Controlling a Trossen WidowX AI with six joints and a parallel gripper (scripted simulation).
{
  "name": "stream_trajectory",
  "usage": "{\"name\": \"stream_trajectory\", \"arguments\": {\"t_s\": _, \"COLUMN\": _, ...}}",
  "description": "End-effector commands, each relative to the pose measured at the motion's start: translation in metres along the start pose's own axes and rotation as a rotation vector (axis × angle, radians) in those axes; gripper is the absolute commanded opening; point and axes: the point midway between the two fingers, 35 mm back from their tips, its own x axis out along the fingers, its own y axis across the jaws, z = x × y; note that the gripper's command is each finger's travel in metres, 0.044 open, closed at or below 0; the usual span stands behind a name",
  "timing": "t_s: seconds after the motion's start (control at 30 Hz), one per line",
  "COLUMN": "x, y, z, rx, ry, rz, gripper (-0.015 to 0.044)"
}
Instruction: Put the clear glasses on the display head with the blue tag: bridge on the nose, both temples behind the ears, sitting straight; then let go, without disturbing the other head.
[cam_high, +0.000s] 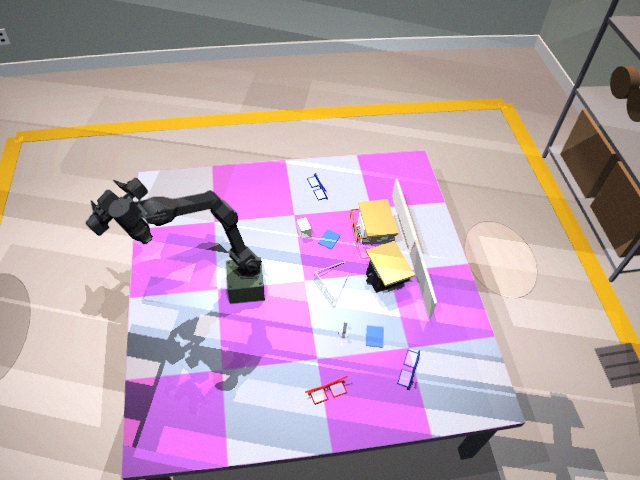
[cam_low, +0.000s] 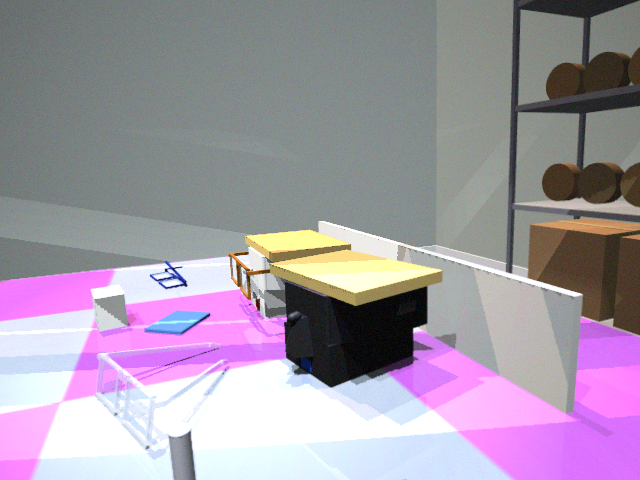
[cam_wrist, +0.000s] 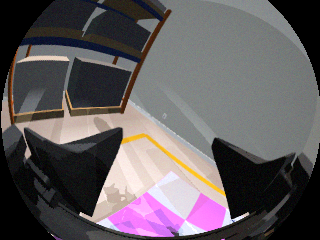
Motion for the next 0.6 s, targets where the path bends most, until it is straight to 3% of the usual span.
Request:
{"name": "stream_trajectory", "arguments": {"t_s": 0.0, "x": 0.0, "y": 0.0, "z": 0.0, "rx": 0.0, "ry": 0.0, "rz": 0.0, "gripper": 0.0426}}
{"name": "stream_trajectory", "arguments": {"t_s": 0.23, "x": 0.0, "y": 0.0, "z": 0.0, "rx": 0.0, "ry": 0.0, "rz": 0.0, "gripper": 0.044}}
{"name": "stream_trajectory", "arguments": {"t_s": 0.33, "x": -0.017, "y": 0.017, "z": -0.004, "rx": -0.006, "ry": -0.013, "rz": 0.082, "gripper": 0.0361}}
{"name": "stream_trajectory", "arguments": {"t_s": 0.53, "x": -0.096, "y": 0.073, "z": -0.025, "rx": -0.035, "ry": -0.05, "rz": 0.409, "gripper": 0.0204}}
{"name": "stream_trajectory", "arguments": {"t_s": 0.57, "x": -0.111, "y": 0.08, "z": -0.029, "rx": -0.041, "ry": -0.054, "rz": 0.464, "gripper": 0.02}}
